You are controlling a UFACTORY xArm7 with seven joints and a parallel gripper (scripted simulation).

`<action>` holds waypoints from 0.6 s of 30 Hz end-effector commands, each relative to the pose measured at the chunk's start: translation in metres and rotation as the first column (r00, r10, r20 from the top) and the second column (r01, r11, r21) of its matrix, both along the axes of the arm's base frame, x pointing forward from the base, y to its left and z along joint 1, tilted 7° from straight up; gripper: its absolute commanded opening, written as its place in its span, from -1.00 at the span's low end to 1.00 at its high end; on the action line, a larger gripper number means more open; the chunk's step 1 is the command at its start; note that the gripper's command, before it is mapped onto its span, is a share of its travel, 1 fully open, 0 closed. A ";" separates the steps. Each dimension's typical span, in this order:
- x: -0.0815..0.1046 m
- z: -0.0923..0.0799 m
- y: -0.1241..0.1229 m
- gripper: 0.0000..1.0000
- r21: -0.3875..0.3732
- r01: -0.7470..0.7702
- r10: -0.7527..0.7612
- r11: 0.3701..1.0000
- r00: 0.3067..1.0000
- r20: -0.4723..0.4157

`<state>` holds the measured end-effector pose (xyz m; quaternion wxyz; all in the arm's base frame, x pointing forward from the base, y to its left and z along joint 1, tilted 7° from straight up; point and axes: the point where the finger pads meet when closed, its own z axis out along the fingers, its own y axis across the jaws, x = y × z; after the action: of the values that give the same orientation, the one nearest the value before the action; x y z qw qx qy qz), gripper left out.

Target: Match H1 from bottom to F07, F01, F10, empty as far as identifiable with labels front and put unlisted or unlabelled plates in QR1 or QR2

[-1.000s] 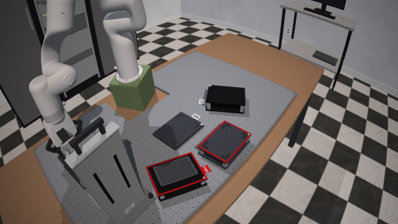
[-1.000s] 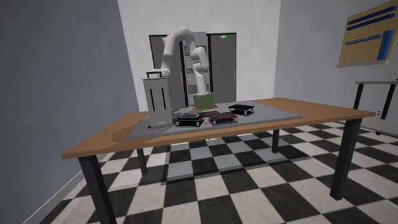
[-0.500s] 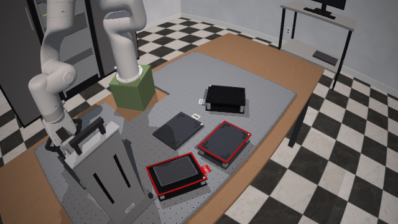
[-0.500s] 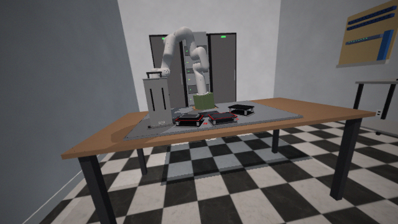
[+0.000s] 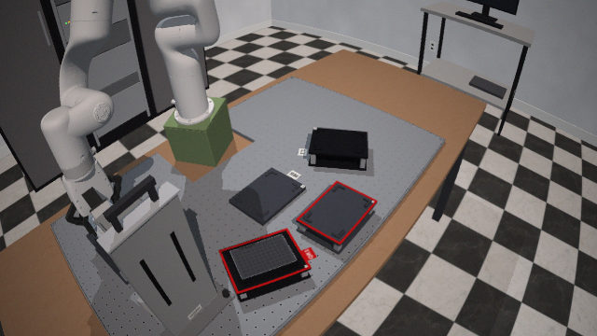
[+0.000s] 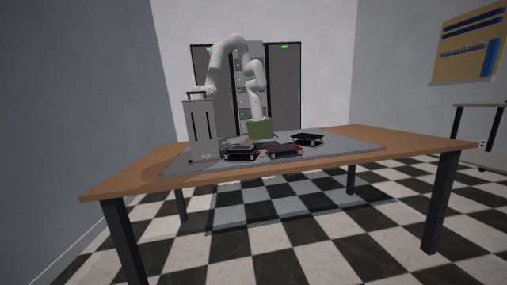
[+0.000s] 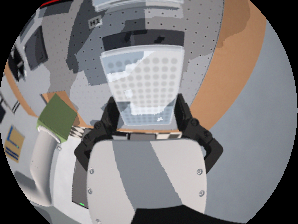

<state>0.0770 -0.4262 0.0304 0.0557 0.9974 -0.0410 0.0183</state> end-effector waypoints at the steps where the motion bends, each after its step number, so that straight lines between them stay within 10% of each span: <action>1: 0.000 0.003 -0.001 -1.00 -0.004 0.000 0.000 1.000 1.000 0.001; 18: 0.000 0.013 0.000 -1.00 -0.004 0.000 0.000 1.000 1.000 0.001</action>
<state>0.0766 -0.4250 0.0410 0.0557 0.9974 -0.0410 0.0183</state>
